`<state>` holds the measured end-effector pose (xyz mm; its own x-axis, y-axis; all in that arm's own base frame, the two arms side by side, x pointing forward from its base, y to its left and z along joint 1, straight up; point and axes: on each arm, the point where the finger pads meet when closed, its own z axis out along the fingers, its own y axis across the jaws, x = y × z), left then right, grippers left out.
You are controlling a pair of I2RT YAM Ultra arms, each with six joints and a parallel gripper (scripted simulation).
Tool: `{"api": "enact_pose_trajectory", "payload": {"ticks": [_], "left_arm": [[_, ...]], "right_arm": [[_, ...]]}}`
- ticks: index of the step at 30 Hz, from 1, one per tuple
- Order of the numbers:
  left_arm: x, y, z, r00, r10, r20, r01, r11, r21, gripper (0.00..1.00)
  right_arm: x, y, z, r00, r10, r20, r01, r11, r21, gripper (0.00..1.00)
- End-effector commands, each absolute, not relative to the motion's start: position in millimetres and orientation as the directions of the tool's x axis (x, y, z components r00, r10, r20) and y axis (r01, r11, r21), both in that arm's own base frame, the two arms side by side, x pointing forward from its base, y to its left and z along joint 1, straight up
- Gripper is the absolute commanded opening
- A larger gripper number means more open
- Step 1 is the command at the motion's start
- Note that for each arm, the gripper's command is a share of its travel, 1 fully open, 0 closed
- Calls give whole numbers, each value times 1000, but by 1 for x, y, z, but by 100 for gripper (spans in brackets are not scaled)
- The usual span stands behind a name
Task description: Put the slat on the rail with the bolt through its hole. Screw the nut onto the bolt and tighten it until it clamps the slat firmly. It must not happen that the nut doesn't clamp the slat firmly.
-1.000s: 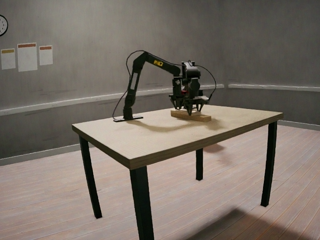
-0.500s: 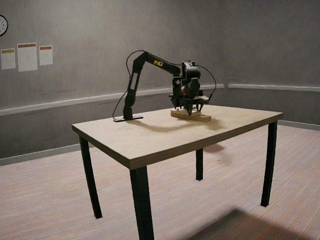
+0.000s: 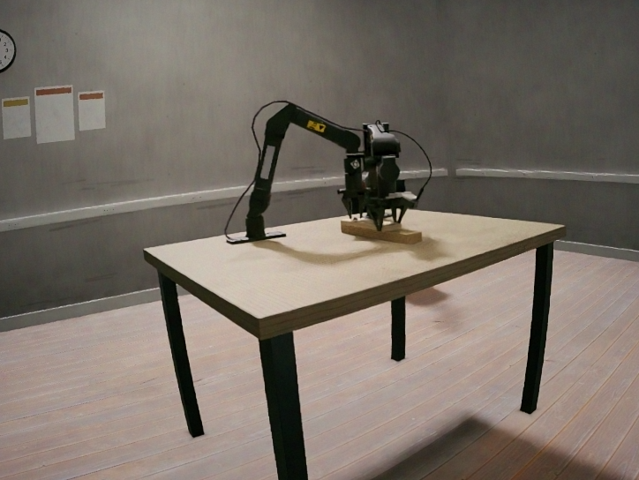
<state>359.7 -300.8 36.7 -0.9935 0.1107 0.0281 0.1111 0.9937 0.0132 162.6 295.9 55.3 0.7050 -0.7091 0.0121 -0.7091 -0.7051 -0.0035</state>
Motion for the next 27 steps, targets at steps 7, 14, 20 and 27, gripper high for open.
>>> {"api": "enact_pose_trajectory", "payload": {"ticks": [7, 14, 20, 27], "left_arm": [[361, -302, 42, -994, 111, 16, 111, 994, 5, 72], [361, -302, 42, -994, 111, 16, 111, 994, 5, 72], [361, -302, 42, -994, 111, 16, 111, 994, 5, 72], [361, -302, 42, -994, 111, 16, 111, 994, 5, 72]], "right_arm": [[161, 298, 64, 711, -703, -3, -703, -711, -11, 34], [163, 298, 58, 706, -708, 9, -708, -706, -14, 27], [163, 298, 58, 706, -708, 9, -708, -706, -14, 18], [163, 298, 58, 706, -708, 9, -708, -706, -14, 11]]}}
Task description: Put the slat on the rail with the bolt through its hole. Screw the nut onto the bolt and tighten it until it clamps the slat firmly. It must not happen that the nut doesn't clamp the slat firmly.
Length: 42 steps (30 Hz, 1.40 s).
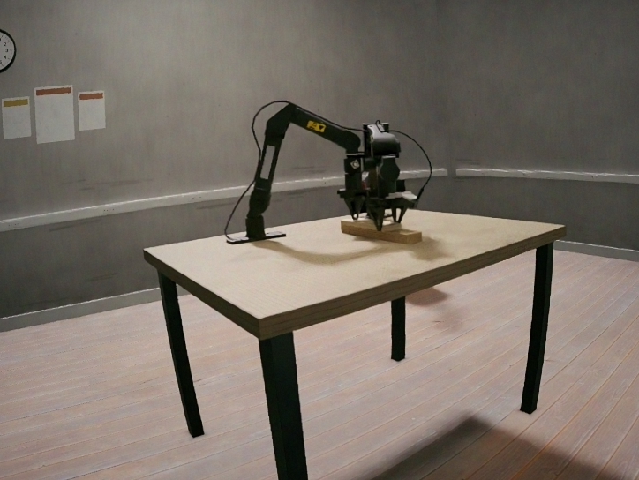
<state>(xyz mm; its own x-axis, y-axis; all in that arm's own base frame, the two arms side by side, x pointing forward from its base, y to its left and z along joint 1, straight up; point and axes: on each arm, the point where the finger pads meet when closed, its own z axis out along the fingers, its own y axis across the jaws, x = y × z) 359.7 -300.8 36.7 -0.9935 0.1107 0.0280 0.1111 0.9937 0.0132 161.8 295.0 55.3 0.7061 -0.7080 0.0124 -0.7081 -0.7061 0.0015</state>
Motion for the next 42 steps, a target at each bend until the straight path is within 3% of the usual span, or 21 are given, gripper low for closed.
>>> {"api": "enact_pose_trajectory", "payload": {"ticks": [1, 25, 32, 42], "left_arm": [[361, -302, 42, -994, 111, 16, 111, 994, 5, 72], [361, -302, 42, -994, 111, 16, 111, 994, 5, 72], [361, -302, 42, -994, 111, 16, 111, 994, 5, 72], [361, -302, 42, -994, 111, 16, 111, 994, 5, 72]], "right_arm": [[163, 298, 58, 706, -708, 9, -708, -706, -14, 11], [164, 298, 58, 700, -714, 7, -714, -700, -18, 11], [165, 300, 58, 564, -826, 0, -826, -564, -26, 11], [166, 300, 58, 200, -980, -11, -980, -200, -23, 11]]}}
